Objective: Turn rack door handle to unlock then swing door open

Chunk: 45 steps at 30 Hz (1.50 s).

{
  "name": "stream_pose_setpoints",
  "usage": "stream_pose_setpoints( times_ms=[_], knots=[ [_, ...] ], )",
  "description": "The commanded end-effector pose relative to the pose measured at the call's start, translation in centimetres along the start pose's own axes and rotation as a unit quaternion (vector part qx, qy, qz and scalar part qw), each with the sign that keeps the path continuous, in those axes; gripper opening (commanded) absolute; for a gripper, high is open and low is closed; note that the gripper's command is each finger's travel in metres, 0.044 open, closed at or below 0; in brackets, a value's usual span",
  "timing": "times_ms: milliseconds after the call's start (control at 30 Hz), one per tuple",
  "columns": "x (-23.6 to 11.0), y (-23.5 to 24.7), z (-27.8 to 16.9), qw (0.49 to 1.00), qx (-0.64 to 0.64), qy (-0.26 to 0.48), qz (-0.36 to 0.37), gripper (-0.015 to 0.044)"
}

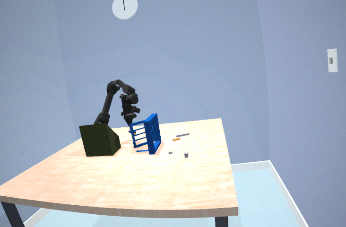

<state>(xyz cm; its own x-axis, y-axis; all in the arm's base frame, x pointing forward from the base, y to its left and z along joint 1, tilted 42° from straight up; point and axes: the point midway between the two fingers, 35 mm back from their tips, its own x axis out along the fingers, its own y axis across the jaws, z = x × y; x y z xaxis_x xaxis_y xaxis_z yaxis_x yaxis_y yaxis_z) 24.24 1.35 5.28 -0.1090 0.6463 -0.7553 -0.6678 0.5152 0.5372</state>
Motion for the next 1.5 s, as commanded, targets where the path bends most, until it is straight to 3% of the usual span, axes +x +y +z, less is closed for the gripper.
stream_pose_setpoints(
  times_ms=[0,1467],
  knots=[
    [0.0,0.9,0.2,0.999,0.039,-0.003,0.001,0.0013],
    [0.0,8.6,4.8,0.941,0.339,-0.003,0.004,0.0013]
  ],
)
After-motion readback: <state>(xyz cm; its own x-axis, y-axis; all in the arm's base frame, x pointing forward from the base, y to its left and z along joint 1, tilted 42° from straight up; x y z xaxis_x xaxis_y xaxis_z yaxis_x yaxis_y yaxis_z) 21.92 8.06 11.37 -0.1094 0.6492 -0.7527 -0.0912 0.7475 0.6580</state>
